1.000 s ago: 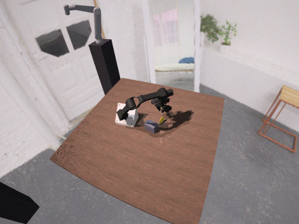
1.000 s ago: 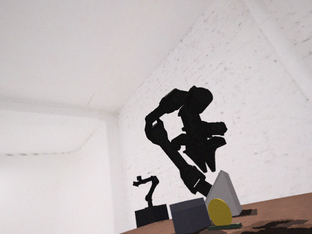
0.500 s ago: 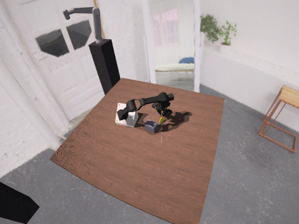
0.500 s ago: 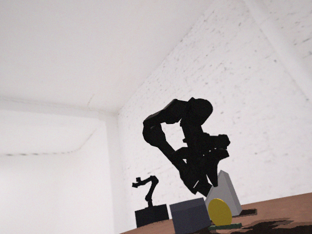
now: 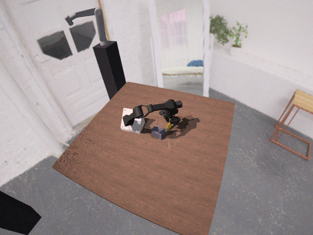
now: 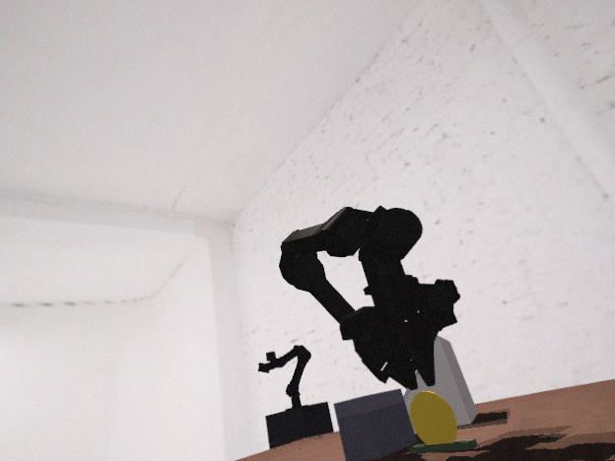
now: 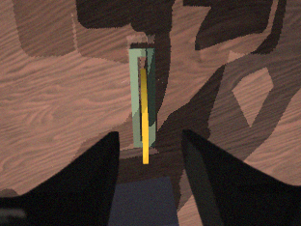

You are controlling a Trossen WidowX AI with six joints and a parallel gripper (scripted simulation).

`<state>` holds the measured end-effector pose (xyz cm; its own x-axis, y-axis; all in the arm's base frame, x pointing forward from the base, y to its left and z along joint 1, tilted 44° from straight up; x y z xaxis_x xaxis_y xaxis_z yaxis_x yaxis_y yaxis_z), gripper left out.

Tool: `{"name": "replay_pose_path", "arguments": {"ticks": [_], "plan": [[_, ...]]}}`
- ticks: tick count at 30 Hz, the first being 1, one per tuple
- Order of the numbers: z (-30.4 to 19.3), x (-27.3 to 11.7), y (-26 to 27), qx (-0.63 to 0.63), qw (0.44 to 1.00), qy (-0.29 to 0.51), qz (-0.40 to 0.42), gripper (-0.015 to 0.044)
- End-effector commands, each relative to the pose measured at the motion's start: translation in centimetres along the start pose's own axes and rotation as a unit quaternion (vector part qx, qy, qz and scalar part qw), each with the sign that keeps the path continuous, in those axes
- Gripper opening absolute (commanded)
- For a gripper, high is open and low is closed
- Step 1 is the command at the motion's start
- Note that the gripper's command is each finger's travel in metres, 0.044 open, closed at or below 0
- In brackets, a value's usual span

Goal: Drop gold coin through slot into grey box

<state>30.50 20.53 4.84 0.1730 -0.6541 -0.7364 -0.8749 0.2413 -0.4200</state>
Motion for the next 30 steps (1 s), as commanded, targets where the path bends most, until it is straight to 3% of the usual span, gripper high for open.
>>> {"name": "replay_pose_path", "arguments": {"ticks": [1, 30], "plan": [[-0.1, 0.9, 0.1, -0.004, 1.000, 0.005, 0.001, 0.0161], [-0.4, 5.7, 0.2, -0.004, 1.000, 0.006, 0.000, 0.0161]]}}
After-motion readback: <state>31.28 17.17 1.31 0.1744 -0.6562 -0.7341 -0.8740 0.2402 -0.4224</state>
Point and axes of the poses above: the point midway between the two fingers, 35 mm back from their tips, its own x axis out along the fingers, its own y axis across the jaws, z = x × y, the point moved 10 cm from there along -x, back along the fingers, and after that the axes turned 9 degrees about x, right-handed, at the moved point
